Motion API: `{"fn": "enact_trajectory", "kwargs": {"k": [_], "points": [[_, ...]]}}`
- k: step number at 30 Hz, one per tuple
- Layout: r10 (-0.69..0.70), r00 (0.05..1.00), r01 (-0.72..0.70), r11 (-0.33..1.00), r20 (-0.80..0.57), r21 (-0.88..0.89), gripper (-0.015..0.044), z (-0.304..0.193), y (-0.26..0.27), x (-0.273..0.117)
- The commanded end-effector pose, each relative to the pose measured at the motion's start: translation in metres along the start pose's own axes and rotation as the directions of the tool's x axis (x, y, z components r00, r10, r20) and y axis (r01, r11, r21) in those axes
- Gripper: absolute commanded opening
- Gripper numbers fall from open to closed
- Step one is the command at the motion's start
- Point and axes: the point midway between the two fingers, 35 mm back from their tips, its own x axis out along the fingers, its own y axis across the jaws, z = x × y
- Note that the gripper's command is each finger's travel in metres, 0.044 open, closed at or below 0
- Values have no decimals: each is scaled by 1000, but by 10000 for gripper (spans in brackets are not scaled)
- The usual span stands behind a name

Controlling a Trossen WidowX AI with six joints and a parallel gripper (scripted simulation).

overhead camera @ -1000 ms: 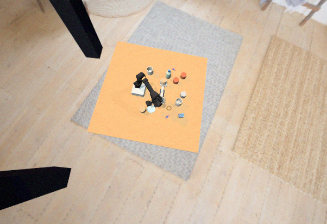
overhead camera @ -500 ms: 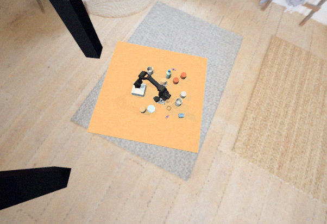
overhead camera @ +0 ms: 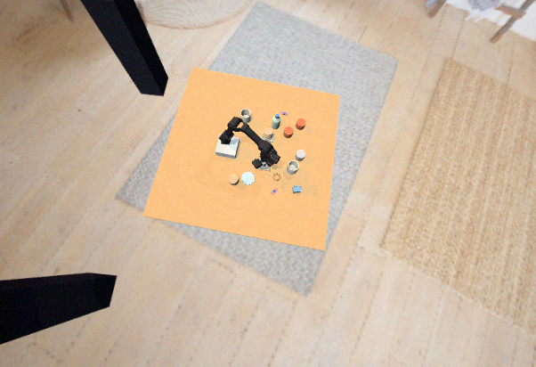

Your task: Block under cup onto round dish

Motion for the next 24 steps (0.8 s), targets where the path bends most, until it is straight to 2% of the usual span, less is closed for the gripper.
{"fn": "enact_trajectory", "kwargs": {"k": [1, 17, 21, 24], "points": [[1, 1000, -1, 1000, -16, 3, 260, -2, 0, 11], [1, 1000, -1, 1000, -16, 3, 260, -3, 0, 34], [1, 1000, -1, 1000, -16, 3, 155, -3, 0, 34], [1, 1000, -1, 1000, -16, 3, 135, -3, 0, 34]]}}
